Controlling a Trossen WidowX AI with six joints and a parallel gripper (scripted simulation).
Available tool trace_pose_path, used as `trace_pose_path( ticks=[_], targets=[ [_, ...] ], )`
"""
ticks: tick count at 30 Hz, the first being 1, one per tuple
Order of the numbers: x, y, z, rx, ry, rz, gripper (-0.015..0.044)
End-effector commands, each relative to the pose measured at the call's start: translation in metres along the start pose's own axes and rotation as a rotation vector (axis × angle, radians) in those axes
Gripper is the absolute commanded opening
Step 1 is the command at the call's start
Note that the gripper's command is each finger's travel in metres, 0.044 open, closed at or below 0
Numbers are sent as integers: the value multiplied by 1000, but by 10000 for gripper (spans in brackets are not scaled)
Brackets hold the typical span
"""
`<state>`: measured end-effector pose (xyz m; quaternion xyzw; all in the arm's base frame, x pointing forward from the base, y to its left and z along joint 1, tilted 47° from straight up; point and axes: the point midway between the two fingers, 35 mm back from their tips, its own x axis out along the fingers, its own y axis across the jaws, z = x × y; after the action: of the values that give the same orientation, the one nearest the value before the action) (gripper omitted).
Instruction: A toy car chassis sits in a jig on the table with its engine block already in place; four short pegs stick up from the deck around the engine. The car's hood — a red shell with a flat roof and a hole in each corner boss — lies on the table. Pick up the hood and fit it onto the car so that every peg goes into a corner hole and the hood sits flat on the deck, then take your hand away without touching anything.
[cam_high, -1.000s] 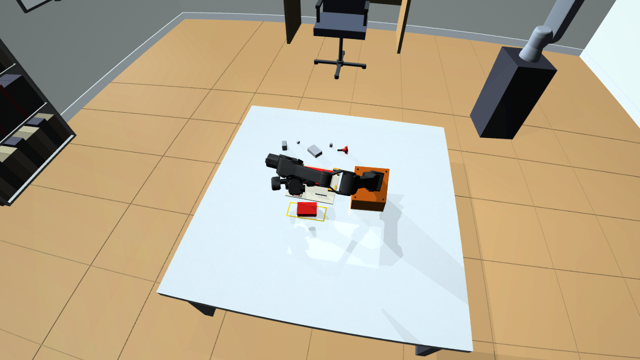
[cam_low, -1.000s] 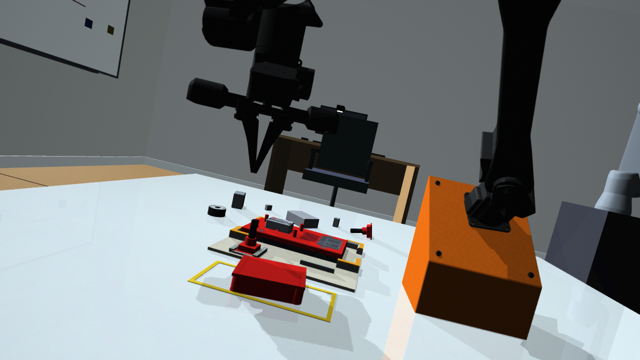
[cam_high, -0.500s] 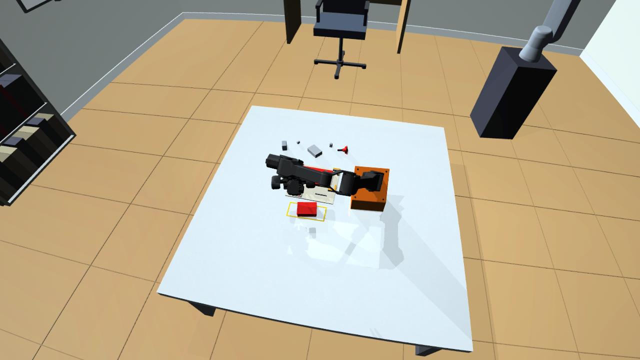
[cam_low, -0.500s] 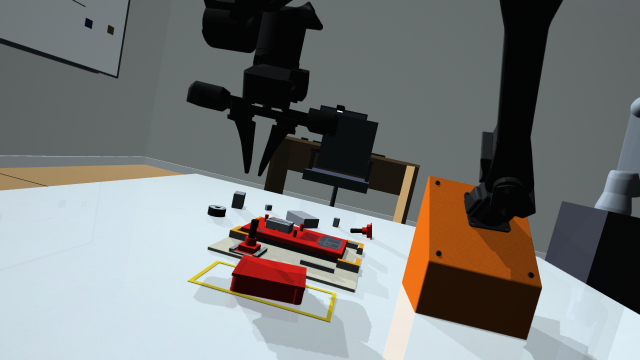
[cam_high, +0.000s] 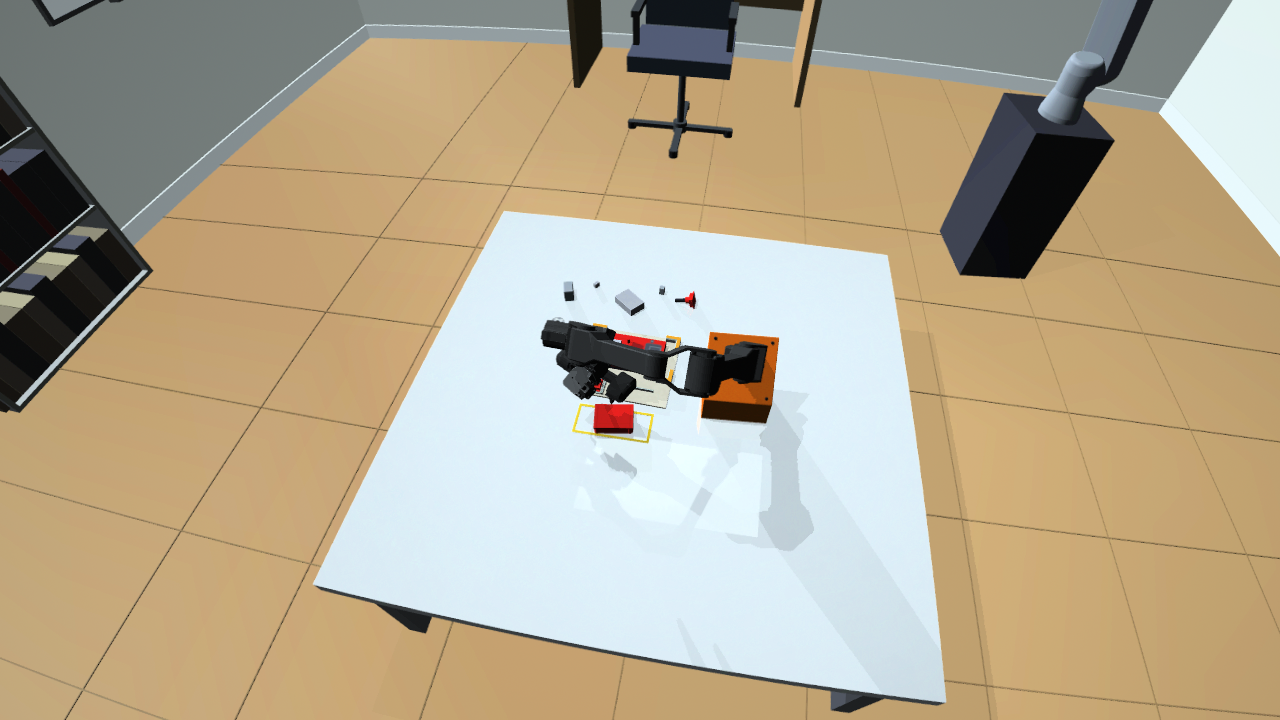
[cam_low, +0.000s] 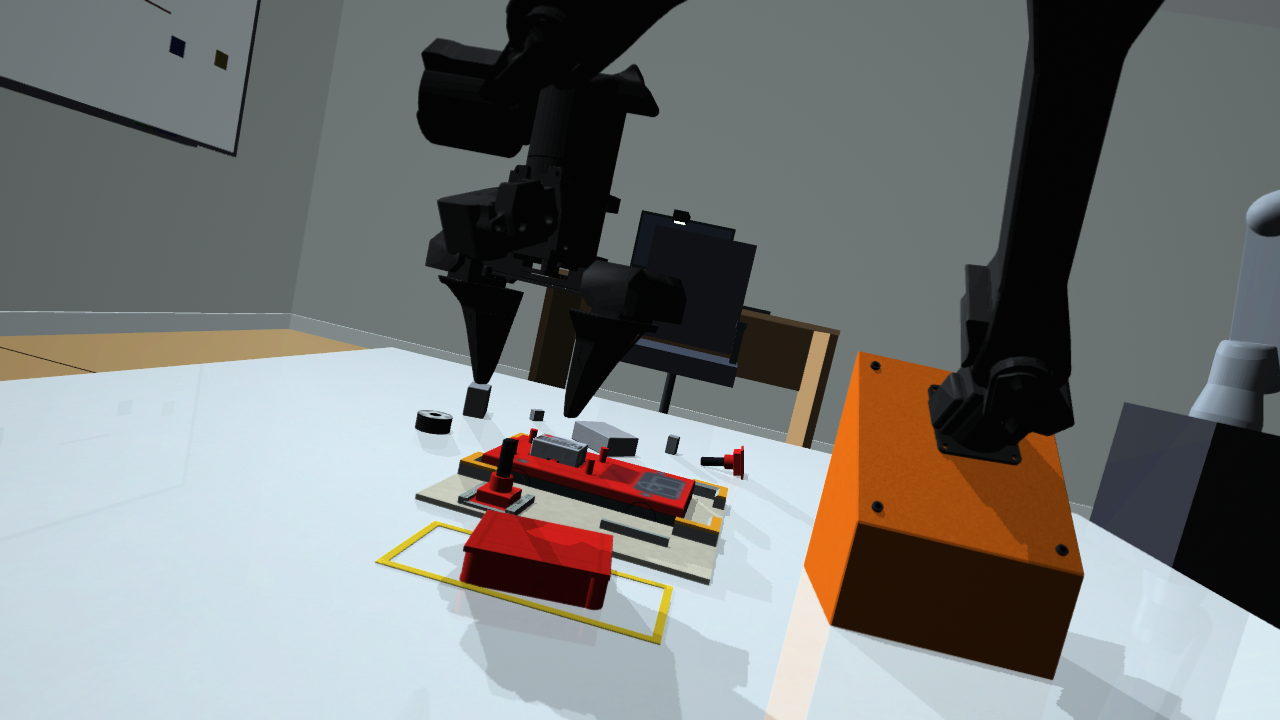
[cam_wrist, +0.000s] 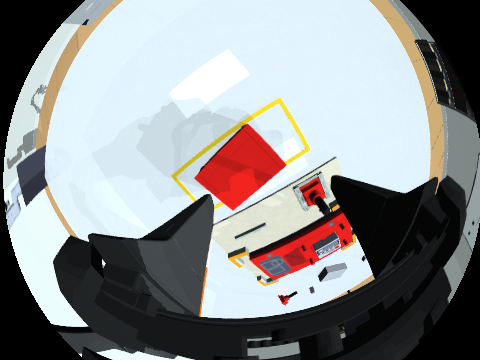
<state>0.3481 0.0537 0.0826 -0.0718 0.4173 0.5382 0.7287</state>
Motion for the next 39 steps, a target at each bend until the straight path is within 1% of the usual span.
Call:
trace_pose_path(
  ticks=[1,8,10,28,39],
  targets=[
    [18,13,-9,430,-2,1,440],
    [35,25,-18,860,-2,4,440],
    [38,27,-20,941,-2,5,440],
    [39,27,-20,951,-2,5,440],
    [46,26,-20,951,-2,4,440]
  ],
)
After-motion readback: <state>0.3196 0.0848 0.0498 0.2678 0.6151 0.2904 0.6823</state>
